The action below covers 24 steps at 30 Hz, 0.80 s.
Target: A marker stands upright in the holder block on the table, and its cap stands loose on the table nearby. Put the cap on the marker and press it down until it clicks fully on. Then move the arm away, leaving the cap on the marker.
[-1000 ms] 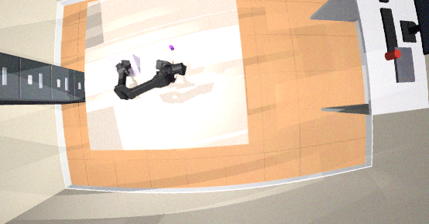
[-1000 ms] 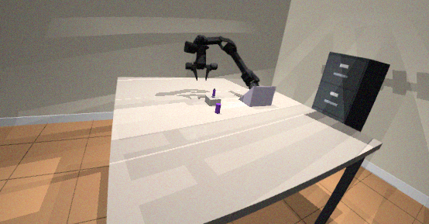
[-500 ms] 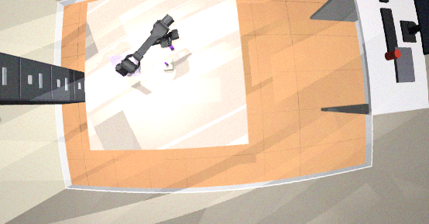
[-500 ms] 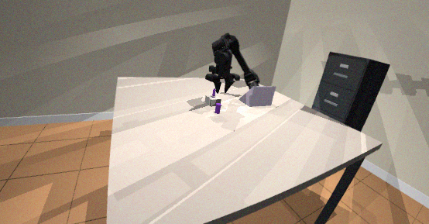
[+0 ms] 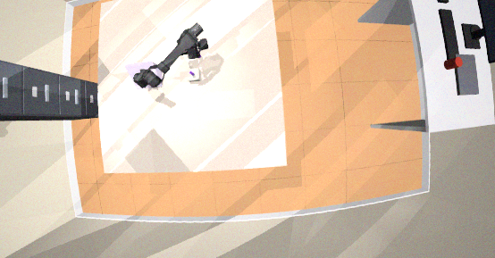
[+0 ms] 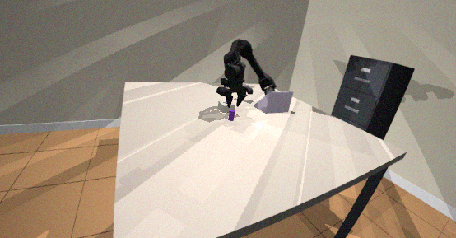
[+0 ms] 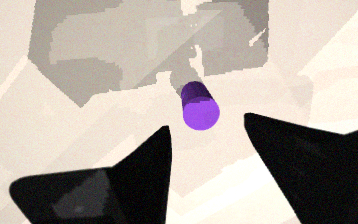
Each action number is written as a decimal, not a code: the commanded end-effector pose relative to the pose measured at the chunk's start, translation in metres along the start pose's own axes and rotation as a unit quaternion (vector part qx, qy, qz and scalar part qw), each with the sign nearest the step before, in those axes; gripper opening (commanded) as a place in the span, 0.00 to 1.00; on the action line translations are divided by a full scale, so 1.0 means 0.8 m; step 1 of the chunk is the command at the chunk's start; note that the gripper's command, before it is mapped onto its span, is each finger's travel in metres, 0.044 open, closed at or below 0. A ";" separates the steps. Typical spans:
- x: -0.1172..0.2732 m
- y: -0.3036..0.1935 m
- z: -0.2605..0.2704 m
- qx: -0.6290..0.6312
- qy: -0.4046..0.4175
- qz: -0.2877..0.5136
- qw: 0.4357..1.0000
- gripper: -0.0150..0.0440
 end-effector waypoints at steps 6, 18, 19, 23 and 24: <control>-0.017 0.000 0.000 0.002 0.001 -0.002 1.000 0.67; -0.041 0.000 0.001 0.003 0.001 -0.002 1.000 0.67; -0.043 0.001 0.001 0.003 0.001 -0.002 1.000 0.67; -0.051 0.001 0.001 0.002 0.001 -0.003 1.000 0.67; -0.053 0.001 0.001 0.002 0.001 -0.003 1.000 0.67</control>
Point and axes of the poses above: the point midway between the two fingers, 35 mm back from their tips, its own x axis back along the fingers, its own z axis across the jaws, y = z × x, the point moved 5 cm from there along x, back along the fingers, and after that the axes turned 10 degrees about x, right-handed, at the moved point
